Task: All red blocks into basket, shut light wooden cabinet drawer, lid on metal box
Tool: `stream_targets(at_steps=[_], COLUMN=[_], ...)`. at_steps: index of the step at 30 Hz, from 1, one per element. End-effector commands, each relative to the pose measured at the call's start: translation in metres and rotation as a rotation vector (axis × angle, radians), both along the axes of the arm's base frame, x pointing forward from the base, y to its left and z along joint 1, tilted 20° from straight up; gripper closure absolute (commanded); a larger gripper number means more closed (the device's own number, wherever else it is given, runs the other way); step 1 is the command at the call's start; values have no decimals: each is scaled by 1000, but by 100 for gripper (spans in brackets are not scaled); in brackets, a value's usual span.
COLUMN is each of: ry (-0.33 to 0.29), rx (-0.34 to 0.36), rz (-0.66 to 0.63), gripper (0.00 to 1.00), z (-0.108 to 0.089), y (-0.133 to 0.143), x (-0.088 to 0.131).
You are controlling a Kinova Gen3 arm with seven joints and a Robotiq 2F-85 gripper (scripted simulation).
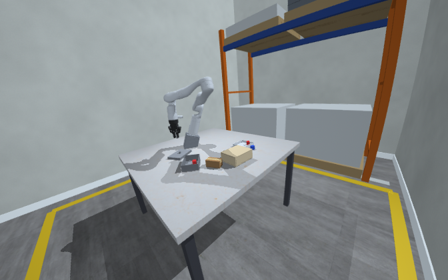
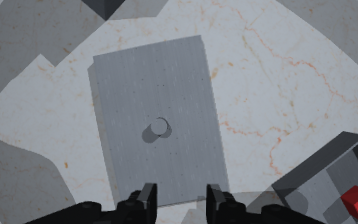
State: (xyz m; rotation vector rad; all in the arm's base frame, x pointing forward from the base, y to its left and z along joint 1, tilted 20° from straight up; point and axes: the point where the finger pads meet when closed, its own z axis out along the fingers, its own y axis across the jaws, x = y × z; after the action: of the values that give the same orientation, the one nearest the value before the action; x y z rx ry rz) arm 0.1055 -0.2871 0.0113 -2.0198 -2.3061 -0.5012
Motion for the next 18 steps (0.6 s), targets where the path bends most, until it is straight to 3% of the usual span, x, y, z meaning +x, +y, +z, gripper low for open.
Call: stream_targets(at_steps=[1,18], ry=[11,80], rx=[4,43], rz=[-34,-314], gripper=[60,60], z=[1,7], y=[-5,-38], x=[6,67])
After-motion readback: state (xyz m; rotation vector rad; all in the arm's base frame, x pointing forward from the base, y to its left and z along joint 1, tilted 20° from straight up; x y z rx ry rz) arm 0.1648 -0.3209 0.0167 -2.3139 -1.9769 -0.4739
